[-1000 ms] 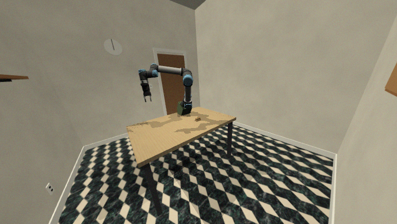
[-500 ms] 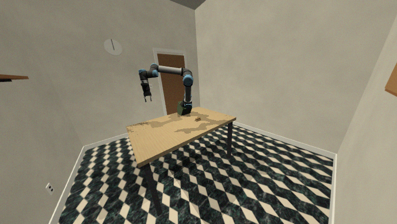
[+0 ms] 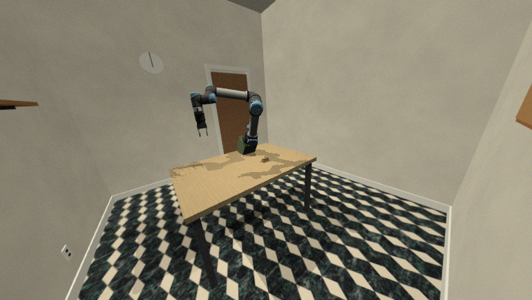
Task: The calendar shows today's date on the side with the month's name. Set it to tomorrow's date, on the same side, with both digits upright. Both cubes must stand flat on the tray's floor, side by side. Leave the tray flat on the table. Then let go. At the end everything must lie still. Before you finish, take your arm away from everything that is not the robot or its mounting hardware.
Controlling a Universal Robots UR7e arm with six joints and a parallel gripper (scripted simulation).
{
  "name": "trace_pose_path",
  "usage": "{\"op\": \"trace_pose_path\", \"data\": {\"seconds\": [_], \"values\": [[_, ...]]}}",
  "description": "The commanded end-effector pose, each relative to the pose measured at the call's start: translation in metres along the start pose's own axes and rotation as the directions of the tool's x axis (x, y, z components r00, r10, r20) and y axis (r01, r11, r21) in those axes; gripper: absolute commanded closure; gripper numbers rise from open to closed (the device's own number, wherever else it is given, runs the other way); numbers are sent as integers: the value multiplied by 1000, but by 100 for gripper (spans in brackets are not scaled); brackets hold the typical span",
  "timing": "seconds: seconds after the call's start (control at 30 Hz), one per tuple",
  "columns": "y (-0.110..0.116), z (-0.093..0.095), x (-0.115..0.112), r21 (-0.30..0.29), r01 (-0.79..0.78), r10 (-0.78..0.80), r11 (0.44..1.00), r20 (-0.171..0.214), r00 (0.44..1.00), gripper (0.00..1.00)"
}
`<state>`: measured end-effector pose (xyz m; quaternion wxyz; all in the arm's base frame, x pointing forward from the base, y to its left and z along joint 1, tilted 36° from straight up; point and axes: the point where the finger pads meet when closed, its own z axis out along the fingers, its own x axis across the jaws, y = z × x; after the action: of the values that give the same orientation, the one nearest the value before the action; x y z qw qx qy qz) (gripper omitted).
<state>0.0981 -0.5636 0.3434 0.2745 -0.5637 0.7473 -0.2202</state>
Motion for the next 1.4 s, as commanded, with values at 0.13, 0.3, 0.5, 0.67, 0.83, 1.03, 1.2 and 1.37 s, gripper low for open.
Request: {"op": "trace_pose_path", "data": {"seconds": [0.13,0.3,0.5,0.67,0.83,1.03,1.2,1.37], "values": [[-29,9,-67,-15,171,-171,985,1,985,0],[-39,14,-97,-21,247,-247,969,4,969,0],[-55,30,-167,-32,417,-417,908,13,909,0],[-60,47,-231,-40,565,-565,824,25,825,0],[-59,55,-257,-42,623,-622,781,30,783,0],[-49,83,-333,-45,778,-777,626,47,628,0],[-35,103,-379,-43,861,-860,506,58,508,0],[-18,124,-419,-39,924,-922,380,68,382,0]]}}
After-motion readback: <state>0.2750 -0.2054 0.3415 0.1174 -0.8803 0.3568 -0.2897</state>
